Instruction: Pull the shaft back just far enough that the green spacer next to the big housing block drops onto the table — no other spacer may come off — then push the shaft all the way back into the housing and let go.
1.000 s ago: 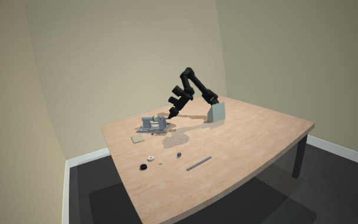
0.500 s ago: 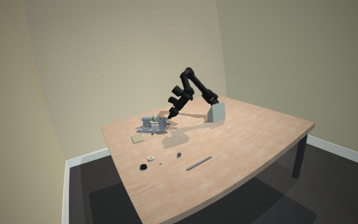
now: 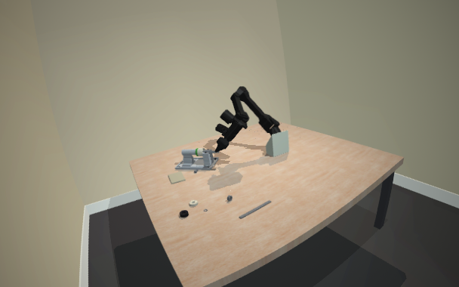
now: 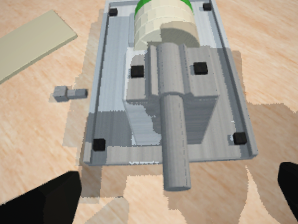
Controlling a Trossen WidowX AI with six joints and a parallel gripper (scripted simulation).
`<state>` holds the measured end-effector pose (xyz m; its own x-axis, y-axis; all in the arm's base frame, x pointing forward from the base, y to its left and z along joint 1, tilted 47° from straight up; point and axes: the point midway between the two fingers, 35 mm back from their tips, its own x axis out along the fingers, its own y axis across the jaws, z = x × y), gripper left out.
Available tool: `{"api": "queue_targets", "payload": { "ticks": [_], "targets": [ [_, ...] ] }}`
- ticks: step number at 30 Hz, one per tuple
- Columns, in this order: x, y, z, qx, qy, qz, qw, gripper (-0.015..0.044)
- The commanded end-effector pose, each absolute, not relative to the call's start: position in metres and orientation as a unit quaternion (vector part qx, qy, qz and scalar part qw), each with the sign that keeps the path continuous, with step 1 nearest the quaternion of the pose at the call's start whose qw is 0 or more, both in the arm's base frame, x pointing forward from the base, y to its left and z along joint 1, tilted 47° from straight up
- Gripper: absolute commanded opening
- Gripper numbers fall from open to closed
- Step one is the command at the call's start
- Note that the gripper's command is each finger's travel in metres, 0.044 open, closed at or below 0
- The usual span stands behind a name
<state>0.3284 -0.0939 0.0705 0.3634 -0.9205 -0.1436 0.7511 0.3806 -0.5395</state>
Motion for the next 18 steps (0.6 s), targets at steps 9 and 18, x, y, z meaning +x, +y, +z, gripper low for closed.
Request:
{"api": "queue_targets", "payload": {
  "ticks": [9,18],
  "targets": [
    [0.334,-0.104,0.068,-0.196,0.219,-0.52,0.802,0.044],
    [0.34,-0.118,0.066,-0.196,0.219,-0.52,0.802,0.044]
  ]
}}
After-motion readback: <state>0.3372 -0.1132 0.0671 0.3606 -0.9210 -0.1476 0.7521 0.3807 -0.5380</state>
